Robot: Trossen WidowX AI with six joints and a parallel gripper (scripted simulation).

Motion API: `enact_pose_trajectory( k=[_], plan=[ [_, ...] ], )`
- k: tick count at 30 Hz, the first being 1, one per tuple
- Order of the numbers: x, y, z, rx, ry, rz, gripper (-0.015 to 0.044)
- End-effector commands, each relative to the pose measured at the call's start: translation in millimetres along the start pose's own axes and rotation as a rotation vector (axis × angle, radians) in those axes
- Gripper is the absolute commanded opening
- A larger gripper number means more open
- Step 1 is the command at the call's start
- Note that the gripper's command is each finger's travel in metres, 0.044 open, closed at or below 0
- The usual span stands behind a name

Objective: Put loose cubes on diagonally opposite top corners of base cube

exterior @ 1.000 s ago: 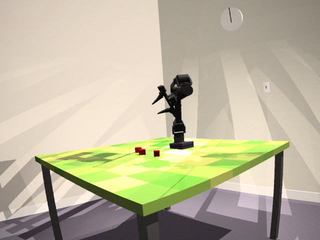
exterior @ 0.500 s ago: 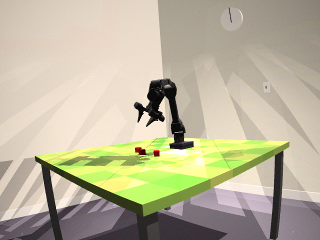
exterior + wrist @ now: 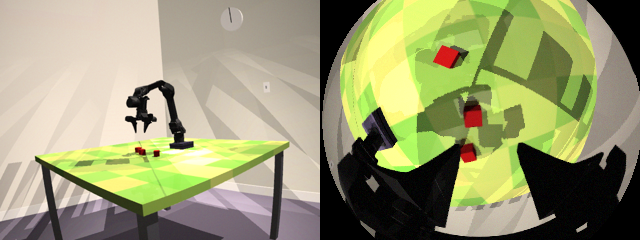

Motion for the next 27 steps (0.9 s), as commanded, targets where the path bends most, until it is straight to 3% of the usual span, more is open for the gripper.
enact_pose_trajectory(
  k=[1,10,17,27],
  plan=[
    [-10,-21,0,0.037,0.068,-0.083,0.0265],
    [-17,-34,0,0.059,0.105,-0.143,0.0265],
    [-72,-26,6,0.059,0.105,-0.142,0.0265],
    [-92,-24,9,0.059,0.105,-0.142,0.0265]
  ],
)
Point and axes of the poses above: the point midway between the two fingers, 35 mm back from their tips, its own x axis back along the fingers, its own z axis across the jaws, y = z × x, the point moved 4 cm from there along x, back along the fingers, and after that the axes turned 15 degrees about -x, right-handed, at the moved point
